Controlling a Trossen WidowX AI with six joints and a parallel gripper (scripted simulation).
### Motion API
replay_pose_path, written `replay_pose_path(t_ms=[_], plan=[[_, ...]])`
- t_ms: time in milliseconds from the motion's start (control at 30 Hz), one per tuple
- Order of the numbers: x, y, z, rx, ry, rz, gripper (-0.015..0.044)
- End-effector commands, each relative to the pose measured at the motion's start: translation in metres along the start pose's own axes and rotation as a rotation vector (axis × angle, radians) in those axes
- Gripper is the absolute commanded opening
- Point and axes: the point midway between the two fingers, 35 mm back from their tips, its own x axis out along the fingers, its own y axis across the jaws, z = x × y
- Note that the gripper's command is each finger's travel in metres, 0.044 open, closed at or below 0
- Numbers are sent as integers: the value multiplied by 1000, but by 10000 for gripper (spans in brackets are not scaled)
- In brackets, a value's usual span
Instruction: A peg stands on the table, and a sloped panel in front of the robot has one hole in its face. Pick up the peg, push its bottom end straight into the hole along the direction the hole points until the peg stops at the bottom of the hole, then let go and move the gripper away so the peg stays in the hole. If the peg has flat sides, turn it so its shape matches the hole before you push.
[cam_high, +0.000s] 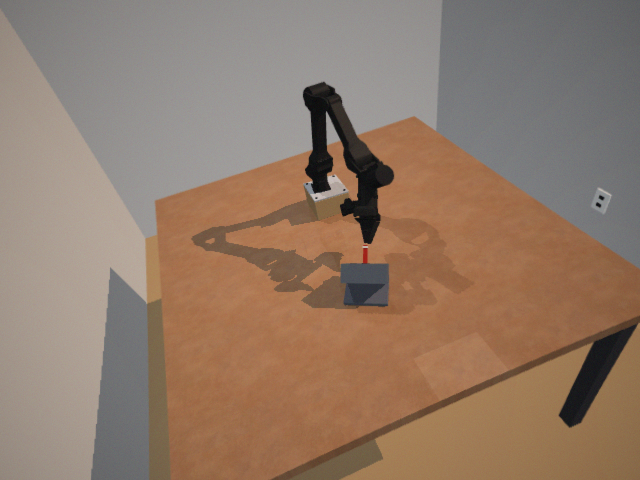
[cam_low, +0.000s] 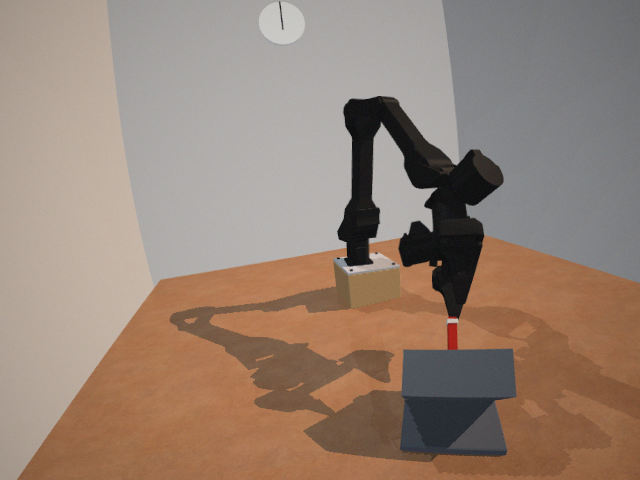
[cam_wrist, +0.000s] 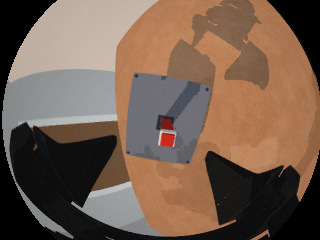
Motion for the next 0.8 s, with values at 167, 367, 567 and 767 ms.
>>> replay_pose_path(t_ms=[167,367,567,767], plan=[[-14,0,0,5,-1,3,440],[-24,0,-1,5,0,3,440],[-33,0,-1,4,1,3,440],[-42,0,-2,3,2,3,440]])
